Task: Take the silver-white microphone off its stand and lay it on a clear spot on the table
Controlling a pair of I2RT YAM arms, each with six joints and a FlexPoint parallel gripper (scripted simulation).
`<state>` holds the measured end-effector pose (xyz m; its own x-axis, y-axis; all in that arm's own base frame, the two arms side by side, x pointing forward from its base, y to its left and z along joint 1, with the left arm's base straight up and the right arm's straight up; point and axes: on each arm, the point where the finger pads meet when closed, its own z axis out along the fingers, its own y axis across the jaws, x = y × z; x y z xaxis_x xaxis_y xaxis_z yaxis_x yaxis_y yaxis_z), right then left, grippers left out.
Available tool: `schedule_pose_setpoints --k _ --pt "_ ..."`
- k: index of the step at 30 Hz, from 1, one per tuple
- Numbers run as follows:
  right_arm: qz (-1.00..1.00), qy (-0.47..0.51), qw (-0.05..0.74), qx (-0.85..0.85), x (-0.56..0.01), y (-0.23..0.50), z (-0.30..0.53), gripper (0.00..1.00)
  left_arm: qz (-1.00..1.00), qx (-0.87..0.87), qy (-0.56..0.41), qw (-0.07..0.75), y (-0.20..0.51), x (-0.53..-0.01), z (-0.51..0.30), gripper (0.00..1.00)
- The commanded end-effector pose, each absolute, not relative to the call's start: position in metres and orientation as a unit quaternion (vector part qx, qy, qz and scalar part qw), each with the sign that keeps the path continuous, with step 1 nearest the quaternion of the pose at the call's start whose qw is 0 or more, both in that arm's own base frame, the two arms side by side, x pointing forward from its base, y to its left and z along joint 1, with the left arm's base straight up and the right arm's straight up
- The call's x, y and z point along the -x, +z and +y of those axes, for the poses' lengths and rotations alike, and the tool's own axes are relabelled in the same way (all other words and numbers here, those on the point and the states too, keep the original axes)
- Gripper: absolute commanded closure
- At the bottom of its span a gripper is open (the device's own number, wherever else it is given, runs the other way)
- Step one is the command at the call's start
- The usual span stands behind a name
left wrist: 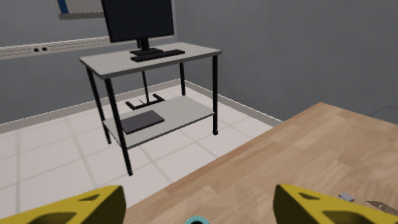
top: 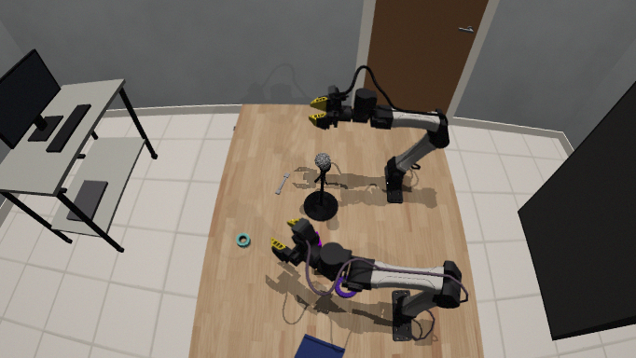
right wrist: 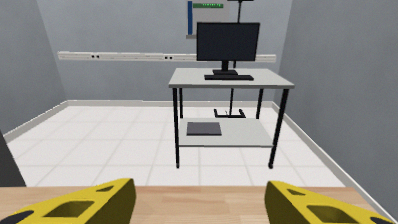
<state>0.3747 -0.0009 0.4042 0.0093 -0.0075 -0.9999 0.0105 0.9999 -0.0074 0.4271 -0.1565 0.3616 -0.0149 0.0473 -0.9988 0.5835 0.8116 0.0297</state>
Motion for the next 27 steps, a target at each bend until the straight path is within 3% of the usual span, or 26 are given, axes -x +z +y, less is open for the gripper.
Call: schedule_pose_setpoints --k 1,27 --pt "0.692 -0.009 0.722 0.003 -0.370 0.421 -0.001 0.32 0.636 -0.278 -0.232 0.682 0.389 -0.424 -0.182 0.32" --pt "0.692 -0.009 0.722 0.003 -0.370 0.421 -0.001 0.32 0.533 -0.472 -0.416 0.566 0.309 -0.392 -0.325 0.32"
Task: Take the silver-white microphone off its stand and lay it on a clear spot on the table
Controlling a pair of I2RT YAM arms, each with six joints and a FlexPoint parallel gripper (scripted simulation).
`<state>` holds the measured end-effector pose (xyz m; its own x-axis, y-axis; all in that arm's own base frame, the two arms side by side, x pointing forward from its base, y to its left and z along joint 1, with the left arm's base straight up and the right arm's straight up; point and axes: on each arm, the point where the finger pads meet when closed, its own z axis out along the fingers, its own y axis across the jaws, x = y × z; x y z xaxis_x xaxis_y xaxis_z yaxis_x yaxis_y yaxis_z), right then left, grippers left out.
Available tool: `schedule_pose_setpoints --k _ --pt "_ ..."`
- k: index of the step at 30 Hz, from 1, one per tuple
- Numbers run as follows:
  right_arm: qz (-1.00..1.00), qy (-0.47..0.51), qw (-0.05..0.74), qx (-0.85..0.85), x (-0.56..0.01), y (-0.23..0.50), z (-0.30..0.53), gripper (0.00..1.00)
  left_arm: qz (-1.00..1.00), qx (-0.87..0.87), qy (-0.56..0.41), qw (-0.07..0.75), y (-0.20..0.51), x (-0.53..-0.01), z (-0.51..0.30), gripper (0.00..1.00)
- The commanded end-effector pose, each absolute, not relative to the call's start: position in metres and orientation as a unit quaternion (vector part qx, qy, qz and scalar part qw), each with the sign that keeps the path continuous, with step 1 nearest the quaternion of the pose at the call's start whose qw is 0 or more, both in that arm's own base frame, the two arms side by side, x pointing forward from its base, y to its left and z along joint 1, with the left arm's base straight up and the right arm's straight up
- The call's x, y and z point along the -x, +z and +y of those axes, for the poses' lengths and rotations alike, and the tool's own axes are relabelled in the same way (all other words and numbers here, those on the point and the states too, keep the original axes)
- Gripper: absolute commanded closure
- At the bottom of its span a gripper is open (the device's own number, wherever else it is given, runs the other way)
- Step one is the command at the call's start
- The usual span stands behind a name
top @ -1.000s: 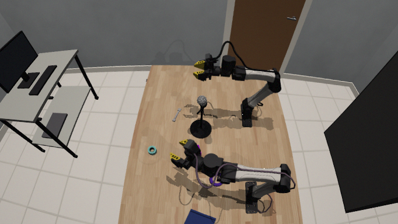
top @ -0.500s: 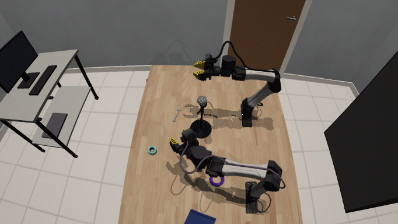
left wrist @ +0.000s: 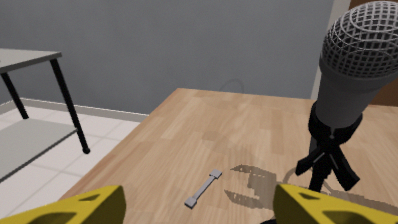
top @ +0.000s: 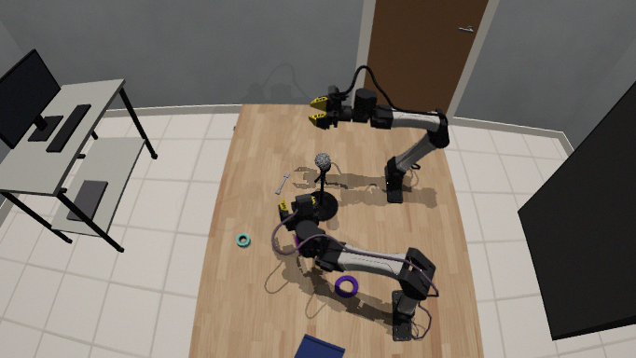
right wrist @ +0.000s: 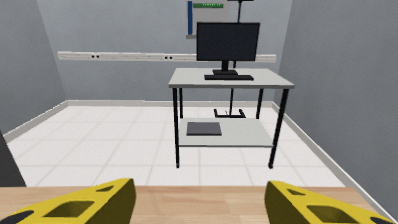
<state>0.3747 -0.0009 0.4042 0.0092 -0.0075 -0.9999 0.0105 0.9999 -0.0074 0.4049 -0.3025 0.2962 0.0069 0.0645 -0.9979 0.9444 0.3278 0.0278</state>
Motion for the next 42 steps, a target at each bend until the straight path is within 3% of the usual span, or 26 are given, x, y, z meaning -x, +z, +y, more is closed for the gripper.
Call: schedule_pose_setpoints --k 1,16,42 --pt "0.692 -0.009 0.722 0.003 -0.370 0.421 -0.001 0.32 0.526 -0.479 -0.424 0.560 0.305 -0.389 -0.331 0.32" --pt "0.692 -0.009 0.722 0.003 -0.370 0.421 -0.001 0.32 0.436 -0.565 -0.520 0.469 0.250 -0.338 -0.391 0.32" --pt "0.692 -0.009 0.722 0.003 -0.370 0.421 -0.001 0.32 0.456 -0.558 -0.525 0.454 0.235 -0.334 -0.414 0.32"
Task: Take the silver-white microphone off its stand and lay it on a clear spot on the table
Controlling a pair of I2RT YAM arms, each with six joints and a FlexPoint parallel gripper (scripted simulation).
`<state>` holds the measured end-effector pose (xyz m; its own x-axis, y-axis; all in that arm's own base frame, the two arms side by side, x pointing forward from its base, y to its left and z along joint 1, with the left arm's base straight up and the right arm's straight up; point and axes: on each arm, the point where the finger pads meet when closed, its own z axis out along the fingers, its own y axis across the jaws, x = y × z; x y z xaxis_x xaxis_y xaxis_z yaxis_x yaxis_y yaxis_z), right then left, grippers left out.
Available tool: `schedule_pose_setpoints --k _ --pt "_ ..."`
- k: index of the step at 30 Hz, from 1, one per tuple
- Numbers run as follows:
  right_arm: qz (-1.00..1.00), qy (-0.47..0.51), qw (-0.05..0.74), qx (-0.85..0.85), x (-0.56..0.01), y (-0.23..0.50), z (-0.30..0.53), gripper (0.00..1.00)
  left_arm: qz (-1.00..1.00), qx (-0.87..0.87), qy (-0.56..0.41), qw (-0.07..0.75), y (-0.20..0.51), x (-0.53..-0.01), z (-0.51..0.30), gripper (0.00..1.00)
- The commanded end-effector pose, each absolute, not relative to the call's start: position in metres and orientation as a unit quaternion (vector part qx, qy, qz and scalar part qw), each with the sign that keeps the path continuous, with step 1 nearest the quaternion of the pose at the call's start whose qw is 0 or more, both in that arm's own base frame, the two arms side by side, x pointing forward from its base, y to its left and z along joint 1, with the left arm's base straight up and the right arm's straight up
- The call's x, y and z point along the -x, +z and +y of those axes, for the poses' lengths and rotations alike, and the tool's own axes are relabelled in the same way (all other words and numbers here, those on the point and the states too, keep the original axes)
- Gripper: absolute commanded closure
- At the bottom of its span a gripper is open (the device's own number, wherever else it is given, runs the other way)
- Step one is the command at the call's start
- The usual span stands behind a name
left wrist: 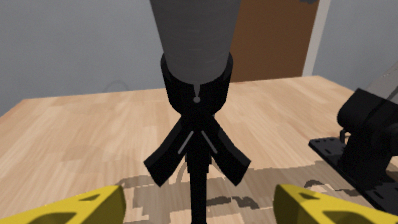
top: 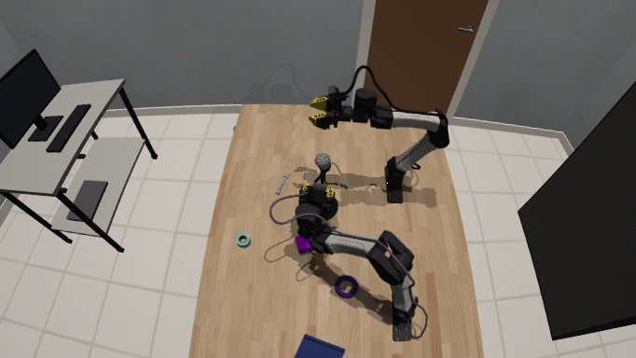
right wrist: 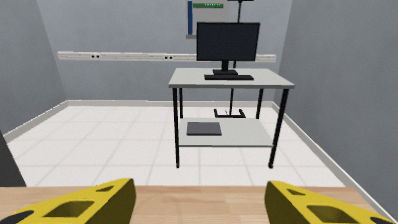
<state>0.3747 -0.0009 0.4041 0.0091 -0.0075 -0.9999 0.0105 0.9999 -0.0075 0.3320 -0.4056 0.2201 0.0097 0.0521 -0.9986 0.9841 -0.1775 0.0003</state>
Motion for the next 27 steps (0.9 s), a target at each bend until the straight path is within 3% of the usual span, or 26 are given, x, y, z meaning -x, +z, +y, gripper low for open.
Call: schedule_pose_setpoints --k 1,27 --pt "0.692 -0.009 0.722 0.003 -0.370 0.421 -0.001 0.32 0.456 -0.558 -0.525 0.454 0.235 -0.334 -0.414 0.32" --pt "0.692 -0.009 0.722 0.003 -0.370 0.421 -0.001 0.32 0.456 -0.556 -0.523 0.459 0.242 -0.331 -0.444 0.32"
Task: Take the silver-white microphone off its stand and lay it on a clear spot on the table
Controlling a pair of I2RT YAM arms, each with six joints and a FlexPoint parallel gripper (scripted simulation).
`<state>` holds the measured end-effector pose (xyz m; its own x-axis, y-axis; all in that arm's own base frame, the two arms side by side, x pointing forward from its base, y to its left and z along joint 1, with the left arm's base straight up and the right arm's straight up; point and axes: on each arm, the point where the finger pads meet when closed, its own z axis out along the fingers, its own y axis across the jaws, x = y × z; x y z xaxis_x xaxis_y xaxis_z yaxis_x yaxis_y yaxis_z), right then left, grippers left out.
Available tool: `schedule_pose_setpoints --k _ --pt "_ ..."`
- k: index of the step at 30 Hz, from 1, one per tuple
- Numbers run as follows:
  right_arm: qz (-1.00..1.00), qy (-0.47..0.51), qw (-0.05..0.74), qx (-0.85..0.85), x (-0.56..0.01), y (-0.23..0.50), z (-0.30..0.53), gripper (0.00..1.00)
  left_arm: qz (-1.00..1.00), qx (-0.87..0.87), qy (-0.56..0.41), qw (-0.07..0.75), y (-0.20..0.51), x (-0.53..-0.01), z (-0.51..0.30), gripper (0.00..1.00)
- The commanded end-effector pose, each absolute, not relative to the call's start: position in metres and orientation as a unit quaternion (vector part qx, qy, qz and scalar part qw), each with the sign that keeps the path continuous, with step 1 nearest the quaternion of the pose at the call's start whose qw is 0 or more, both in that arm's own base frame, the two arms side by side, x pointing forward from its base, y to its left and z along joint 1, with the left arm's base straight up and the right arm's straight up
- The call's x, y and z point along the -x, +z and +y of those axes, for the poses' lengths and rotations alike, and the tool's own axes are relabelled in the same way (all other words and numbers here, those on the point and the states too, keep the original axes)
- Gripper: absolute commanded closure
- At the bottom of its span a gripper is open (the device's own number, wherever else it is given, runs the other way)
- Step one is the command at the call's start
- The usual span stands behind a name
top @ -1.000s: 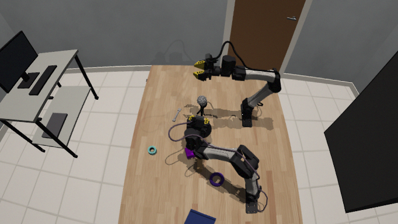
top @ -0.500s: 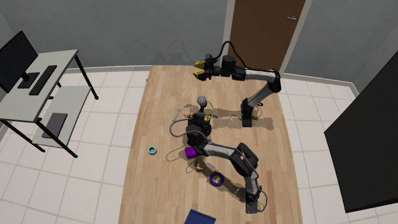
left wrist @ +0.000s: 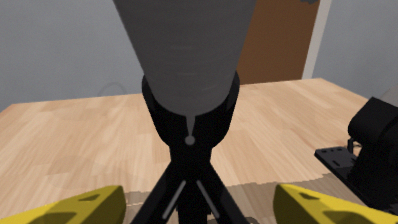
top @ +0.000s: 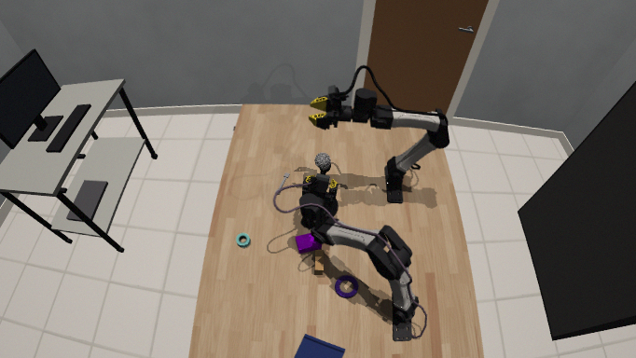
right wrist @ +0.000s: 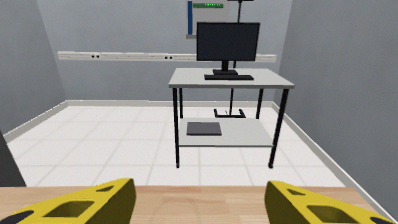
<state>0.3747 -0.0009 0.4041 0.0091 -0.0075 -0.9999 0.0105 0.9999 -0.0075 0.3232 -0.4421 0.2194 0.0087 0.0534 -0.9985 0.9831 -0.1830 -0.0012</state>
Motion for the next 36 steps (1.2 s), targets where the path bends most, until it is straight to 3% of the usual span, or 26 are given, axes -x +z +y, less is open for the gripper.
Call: schedule_pose_setpoints --k 1,3,4,13,19,22,30,32,36 --pt "0.692 -0.009 0.722 0.003 -0.370 0.421 -0.001 0.32 0.461 -0.553 -0.521 0.458 0.238 -0.335 -0.441 0.32" --pt "0.692 -0.009 0.722 0.003 -0.370 0.421 -0.001 0.32 0.459 -0.555 -0.523 0.456 0.238 -0.332 -0.443 0.32" --pt "0.692 -0.009 0.722 0.003 -0.370 0.421 -0.001 0.19 0.461 -0.554 -0.523 0.455 0.236 -0.333 -0.444 0.32" --pt "0.692 -0.009 0.722 0.003 -0.370 0.421 -0.001 0.19 0.458 -0.556 -0.525 0.454 0.237 -0.331 -0.445 0.32" --pt "0.763 0.014 0.617 0.193 -0.360 0.379 0.042 0.19 0.458 -0.556 -0.525 0.454 0.237 -0.331 -0.445 0.32" --pt "0.753 0.004 0.638 0.164 -0.364 0.393 0.034 0.19 0.458 -0.556 -0.525 0.454 0.237 -0.331 -0.445 0.32" --pt "0.769 0.067 0.541 0.335 -0.327 0.368 0.074 0.19 0.458 -0.556 -0.525 0.454 0.237 -0.331 -0.445 0.32" --pt "0.764 0.038 0.578 0.286 -0.342 0.385 0.062 0.19 0.458 -0.556 -0.525 0.454 0.237 -0.331 -0.445 0.32" --pt "0.759 0.074 0.539 0.357 -0.320 0.377 0.079 0.19 0.458 -0.556 -0.525 0.454 0.237 -0.331 -0.445 0.32"
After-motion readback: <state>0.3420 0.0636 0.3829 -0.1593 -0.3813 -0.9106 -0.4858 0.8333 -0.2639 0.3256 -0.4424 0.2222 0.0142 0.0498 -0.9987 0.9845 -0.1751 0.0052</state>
